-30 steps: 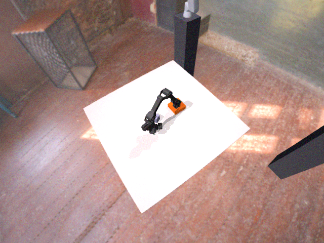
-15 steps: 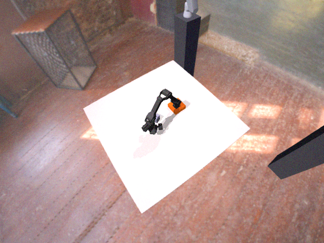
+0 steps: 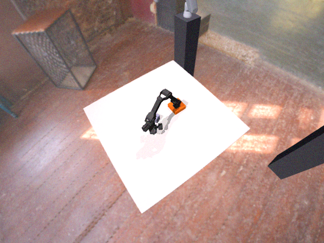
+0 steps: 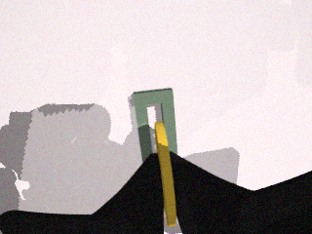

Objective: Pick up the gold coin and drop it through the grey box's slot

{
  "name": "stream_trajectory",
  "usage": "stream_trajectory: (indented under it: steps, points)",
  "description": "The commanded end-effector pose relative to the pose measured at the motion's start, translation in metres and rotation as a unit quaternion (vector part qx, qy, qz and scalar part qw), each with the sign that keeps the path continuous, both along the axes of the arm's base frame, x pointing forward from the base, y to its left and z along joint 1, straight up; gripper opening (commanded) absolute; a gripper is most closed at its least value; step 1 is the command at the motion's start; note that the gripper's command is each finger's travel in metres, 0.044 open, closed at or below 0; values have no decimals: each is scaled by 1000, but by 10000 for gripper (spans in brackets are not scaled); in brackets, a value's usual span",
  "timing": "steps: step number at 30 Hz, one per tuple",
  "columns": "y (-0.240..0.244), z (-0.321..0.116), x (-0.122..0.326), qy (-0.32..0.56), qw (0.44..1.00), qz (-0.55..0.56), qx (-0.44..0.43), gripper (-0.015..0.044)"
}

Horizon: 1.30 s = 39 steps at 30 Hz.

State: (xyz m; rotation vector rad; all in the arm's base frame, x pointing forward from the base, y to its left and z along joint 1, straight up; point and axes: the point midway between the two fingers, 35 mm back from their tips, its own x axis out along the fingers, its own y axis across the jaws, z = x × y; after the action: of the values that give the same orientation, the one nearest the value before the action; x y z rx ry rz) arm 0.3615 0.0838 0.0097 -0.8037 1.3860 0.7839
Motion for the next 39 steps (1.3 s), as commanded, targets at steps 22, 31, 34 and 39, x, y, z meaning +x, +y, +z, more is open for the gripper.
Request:
stream_trajectory:
  steps: [22, 31, 34, 39]
  points:
    - [0, 64, 1, -1, 1000, 0, 1, 0]
    - [0, 87, -1, -1, 1000, 0, 1, 0]
    - [-1, 93, -3, -1, 1000, 0, 1, 0]
    - [-1, 94, -3, -1, 1000, 12, 1, 0]
